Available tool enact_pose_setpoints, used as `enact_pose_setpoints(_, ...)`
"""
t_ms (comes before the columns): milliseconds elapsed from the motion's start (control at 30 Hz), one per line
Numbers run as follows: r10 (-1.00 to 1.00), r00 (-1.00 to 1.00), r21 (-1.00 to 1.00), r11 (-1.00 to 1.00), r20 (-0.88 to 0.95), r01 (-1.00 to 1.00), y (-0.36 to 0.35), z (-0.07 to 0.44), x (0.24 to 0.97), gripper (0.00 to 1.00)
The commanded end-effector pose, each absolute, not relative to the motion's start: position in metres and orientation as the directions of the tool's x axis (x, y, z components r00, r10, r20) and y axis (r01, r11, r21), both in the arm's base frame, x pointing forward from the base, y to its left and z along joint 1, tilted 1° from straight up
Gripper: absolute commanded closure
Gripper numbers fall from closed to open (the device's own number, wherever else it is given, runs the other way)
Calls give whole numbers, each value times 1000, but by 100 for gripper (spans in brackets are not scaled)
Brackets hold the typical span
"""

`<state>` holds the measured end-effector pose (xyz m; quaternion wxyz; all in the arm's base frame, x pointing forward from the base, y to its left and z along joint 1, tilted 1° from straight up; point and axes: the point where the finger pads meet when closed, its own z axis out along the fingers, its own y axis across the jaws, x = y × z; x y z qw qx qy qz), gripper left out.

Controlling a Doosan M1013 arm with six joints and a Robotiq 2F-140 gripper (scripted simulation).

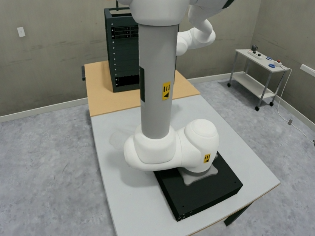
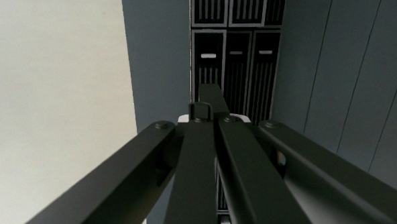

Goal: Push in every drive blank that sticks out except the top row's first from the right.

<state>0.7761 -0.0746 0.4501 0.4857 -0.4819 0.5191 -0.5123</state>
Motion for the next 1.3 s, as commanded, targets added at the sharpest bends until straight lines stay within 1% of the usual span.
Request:
enact_pose_setpoints(0,-998,-64,-1000,10,-10,-2,-75,451,776,90)
enact_pose_setpoints(1267,-998,-64,-1000,10,-10,-2,-75,451,786,90)
